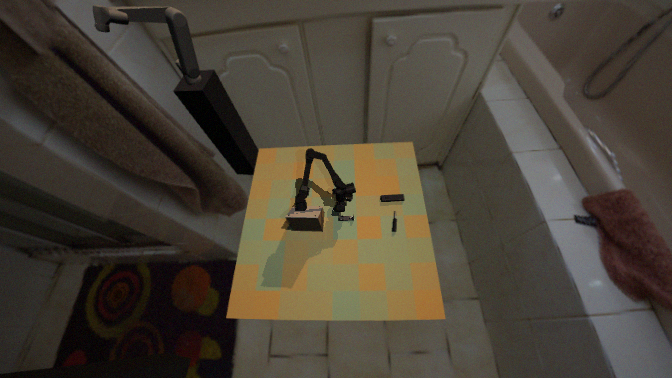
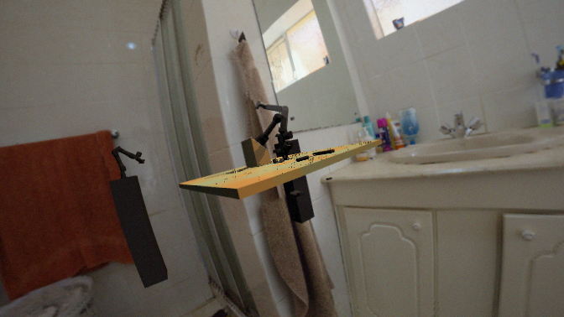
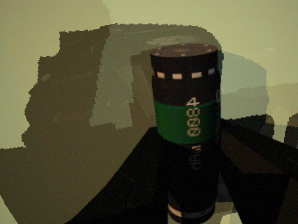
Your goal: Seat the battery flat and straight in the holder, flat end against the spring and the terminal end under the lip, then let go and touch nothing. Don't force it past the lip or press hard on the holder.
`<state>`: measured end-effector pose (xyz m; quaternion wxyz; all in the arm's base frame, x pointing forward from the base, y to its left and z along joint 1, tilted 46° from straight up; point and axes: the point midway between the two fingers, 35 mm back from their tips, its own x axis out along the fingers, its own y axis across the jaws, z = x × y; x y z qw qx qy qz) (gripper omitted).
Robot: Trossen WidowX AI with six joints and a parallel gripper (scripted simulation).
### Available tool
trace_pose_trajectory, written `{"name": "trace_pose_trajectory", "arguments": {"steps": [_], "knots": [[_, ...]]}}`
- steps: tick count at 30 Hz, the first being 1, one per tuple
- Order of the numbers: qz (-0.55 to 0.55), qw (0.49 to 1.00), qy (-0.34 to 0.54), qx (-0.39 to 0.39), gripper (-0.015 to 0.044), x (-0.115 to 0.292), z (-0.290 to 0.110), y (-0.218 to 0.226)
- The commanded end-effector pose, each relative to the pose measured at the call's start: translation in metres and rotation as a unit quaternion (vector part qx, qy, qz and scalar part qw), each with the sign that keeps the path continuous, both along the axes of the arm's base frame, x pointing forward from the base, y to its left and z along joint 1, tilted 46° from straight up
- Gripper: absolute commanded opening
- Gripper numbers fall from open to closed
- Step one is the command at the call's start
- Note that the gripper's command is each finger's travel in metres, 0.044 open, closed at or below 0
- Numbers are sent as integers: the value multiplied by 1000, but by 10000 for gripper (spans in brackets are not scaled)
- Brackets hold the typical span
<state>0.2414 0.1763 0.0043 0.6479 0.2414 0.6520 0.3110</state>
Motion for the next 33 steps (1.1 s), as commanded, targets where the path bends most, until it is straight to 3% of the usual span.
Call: {"name": "trace_pose_trajectory", "arguments": {"steps": [1, 13, 33], "knots": [[-2, 1000, 1, -1, 69, 0, -1, 0], [-2, 1000, 1, -3, 69, 3, 34, -37], [8, 1000, -17, -13, 69, 52, -25, -129]]}}
